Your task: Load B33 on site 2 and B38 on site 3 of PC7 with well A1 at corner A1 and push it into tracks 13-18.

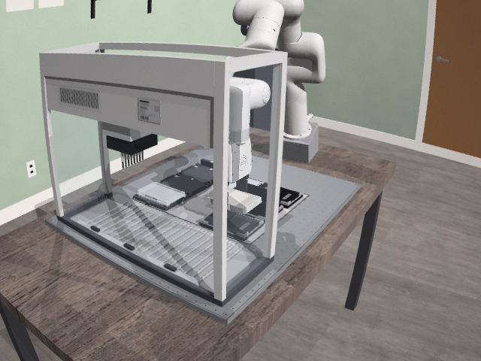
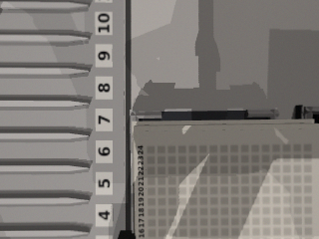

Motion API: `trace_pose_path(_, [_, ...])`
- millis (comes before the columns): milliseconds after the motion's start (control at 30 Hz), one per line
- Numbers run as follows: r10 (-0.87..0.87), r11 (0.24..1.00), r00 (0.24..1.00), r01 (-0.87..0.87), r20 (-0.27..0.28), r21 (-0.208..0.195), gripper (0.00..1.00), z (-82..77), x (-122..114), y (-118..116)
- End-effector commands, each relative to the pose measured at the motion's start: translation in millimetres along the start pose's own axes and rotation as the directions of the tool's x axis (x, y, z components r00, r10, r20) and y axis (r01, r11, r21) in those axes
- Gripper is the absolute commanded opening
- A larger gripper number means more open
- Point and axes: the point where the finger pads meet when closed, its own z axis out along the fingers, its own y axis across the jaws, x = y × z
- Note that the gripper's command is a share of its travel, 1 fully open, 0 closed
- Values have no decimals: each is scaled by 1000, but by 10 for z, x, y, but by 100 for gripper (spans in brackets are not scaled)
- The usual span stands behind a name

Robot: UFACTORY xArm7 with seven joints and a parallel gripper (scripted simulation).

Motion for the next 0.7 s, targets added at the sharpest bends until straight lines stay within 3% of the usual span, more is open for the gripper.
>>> trace_pose_path(0, [0, 1000, 1000, 0, 1, 5, 0, -62, -3, -17])
trace_pose_path(667, [0, 1000, 1000, 0, 1, 5, 0, -362, -3, -17])
